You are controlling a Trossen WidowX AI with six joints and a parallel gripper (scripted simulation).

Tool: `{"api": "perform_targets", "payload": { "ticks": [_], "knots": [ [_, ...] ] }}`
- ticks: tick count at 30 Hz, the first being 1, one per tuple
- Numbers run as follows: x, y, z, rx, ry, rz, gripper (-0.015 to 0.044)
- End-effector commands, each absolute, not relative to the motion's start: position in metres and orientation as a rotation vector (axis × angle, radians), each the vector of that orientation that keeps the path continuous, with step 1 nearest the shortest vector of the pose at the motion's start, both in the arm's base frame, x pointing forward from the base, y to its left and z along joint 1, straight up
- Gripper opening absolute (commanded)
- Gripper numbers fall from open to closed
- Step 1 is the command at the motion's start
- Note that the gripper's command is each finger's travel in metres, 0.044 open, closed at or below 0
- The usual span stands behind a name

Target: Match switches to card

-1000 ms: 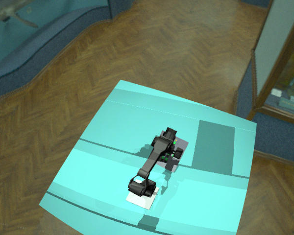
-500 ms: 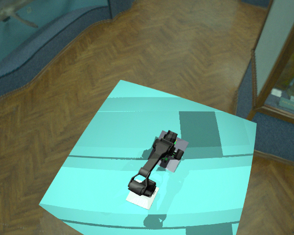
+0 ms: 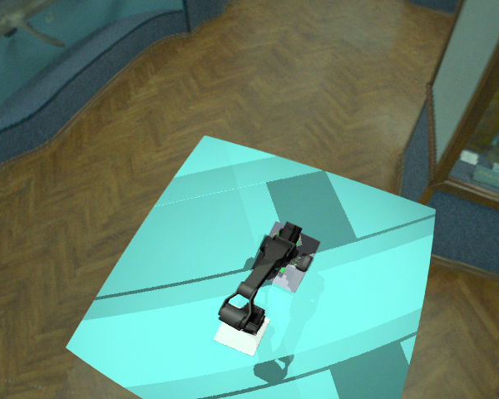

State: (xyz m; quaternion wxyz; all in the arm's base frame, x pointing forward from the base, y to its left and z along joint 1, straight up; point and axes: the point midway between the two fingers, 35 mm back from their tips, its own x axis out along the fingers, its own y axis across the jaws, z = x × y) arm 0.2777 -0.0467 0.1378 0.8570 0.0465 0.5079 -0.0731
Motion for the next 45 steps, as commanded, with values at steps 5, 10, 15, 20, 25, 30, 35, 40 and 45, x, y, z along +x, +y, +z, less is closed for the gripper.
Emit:
{"api": "perform_targets", "payload": {
  "ticks": [5, 10, 15, 20, 25, 30, 35, 40, 45],
  "knots": [
    [0.2800, -0.0465, 0.1243, 0.096, 1.082, -0.148, 0.0000],
    [0.2800, -0.0465, 0.1243, 0.096, 1.082, -0.148, 0.0000],
    [0.2800, -0.0465, 0.1243, 0.096, 1.082, -0.148, 0.0000],
    [0.2800, -0.0465, 0.1243, 0.096, 1.082, -0.148, 0.0000],
    [0.2800, -0.0465, 0.1243, 0.096, 1.082, -0.148, 0.0000],
    [0.2800, -0.0465, 0.1243, 0.096, 1.082, -0.148, 0.0000],
    [0.2800, -0.0465, 0.1243, 0.096, 1.082, -0.148, 0.0000],
    [0.2803, -0.0466, 0.1237, 0.096, 1.081, -0.148, 0.0000],
    [0.2806, -0.0466, 0.1231, 0.096, 1.081, -0.148, 0.0000]
  ]
}}
